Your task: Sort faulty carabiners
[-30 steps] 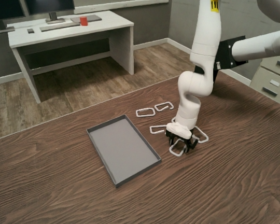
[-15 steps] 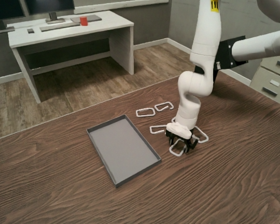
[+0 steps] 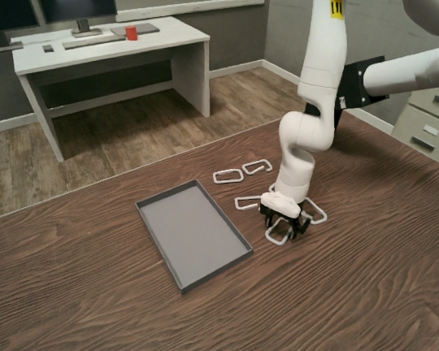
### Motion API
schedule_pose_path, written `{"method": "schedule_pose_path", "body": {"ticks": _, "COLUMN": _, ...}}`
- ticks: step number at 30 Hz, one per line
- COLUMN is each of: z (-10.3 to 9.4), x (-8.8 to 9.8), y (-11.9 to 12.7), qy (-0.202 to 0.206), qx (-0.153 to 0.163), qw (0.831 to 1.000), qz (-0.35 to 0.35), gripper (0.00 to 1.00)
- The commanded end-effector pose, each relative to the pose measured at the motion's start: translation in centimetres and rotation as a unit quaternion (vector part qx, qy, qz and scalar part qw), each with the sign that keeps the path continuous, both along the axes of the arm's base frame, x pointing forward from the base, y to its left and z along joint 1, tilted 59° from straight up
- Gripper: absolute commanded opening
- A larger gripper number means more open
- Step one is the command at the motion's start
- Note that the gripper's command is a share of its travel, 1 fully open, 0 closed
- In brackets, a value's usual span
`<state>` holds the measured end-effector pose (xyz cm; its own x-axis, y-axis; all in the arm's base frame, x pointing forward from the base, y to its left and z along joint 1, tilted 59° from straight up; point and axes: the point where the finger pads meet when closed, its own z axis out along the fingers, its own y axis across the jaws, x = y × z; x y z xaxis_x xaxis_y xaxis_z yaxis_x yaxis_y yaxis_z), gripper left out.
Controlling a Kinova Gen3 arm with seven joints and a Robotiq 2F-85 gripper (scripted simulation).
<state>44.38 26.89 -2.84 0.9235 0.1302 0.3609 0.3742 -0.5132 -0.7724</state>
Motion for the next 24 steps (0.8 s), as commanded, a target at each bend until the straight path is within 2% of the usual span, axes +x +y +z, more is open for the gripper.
{"method": "schedule_pose_path", "body": {"ticks": 1, "z": 0.02, "x": 0.07, "y": -0.07, "qy": 0.0, "qx": 0.0, "qw": 1.0, "qz": -0.001, "gripper": 0.75}}
{"method": "schedule_pose_path", "body": {"ticks": 4, "z": 0.02, "x": 0.07, "y": -0.07, "qy": 0.0, "qx": 0.0, "qw": 1.0, "qz": -0.001, "gripper": 0.75}}
{"method": "schedule_pose_path", "body": {"ticks": 5, "z": 0.02, "x": 0.07, "y": -0.07, "qy": 0.0, "qx": 0.0, "qw": 1.0, "qz": -0.001, "gripper": 0.71}}
{"method": "schedule_pose_path", "body": {"ticks": 21, "z": 0.02, "x": 0.07, "y": -0.07, "qy": 0.0, "qx": 0.0, "qw": 1.0, "qz": -0.001, "gripper": 0.71}}
{"method": "schedule_pose_path", "body": {"ticks": 22, "z": 0.09, "x": 0.1, "y": -0.13, "qy": -0.001, "qx": 0.0, "qw": 1.0, "qz": -0.001, "gripper": 0.67}}
{"method": "schedule_pose_path", "body": {"ticks": 24, "z": 0.09, "x": 0.1, "y": -0.13, "qy": -0.001, "qx": 0.0, "qw": 1.0, "qz": -0.001, "gripper": 0.67}}
